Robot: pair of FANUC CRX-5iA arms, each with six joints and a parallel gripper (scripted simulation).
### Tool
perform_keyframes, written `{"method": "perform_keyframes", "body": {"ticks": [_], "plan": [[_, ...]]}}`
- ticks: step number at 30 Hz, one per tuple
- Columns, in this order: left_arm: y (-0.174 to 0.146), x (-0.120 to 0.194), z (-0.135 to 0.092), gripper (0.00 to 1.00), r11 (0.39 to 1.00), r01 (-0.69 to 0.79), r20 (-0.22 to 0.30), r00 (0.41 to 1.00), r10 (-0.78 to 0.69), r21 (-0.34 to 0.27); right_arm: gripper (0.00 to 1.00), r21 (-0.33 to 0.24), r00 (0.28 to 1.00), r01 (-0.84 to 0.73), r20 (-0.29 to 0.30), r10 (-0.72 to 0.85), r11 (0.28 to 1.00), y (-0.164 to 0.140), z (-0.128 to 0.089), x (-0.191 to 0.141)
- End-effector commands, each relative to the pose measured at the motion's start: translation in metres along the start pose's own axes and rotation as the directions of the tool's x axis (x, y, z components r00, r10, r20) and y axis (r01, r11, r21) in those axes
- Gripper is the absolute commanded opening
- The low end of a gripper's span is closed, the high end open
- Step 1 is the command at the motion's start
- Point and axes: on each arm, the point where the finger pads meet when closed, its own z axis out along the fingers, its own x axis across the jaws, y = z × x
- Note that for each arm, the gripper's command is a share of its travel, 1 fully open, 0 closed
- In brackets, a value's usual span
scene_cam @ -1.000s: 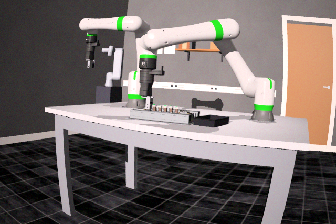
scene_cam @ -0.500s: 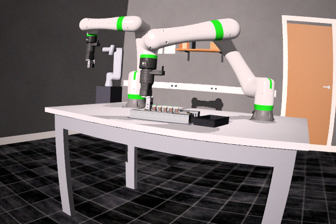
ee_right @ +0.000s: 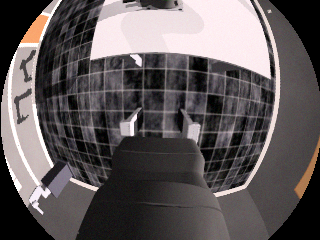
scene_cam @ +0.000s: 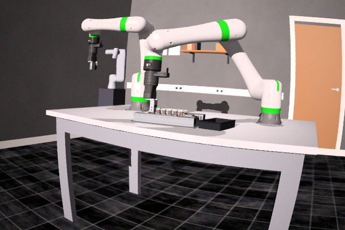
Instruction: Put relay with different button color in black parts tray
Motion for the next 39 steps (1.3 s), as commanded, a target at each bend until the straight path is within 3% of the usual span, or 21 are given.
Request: {"method": "perform_keyframes", "body": {"ticks": [1, 13, 39], "plan": [[0.0006, 0.0001, -0.0014, 0.0, 1.0, 0.0, -0.008, 1.0, 0.0, -0.002, 1.0, -0.002, 1.0, 0.0, 0.0, 0.0, 1.0, 0.0002, -0.0009, -0.0001], [0.0006, -0.0003, -0.0015, 0.0, 1.0, 0.0, -0.022, 1.0, 0.0, -0.002, 1.0, -0.002, 1.0, 0.0, 0.0, 0.0, 1.0, 0.0002, -0.0009, -0.0001], [0.0006, 0.0012, -0.0017, 0.0, 1.0, 0.0, 0.027, 1.0, 0.0, -0.002, 1.0, -0.002, 1.0, 0.0, 0.0, 0.0, 1.0, 0.0002, -0.0009, -0.0001]]}}
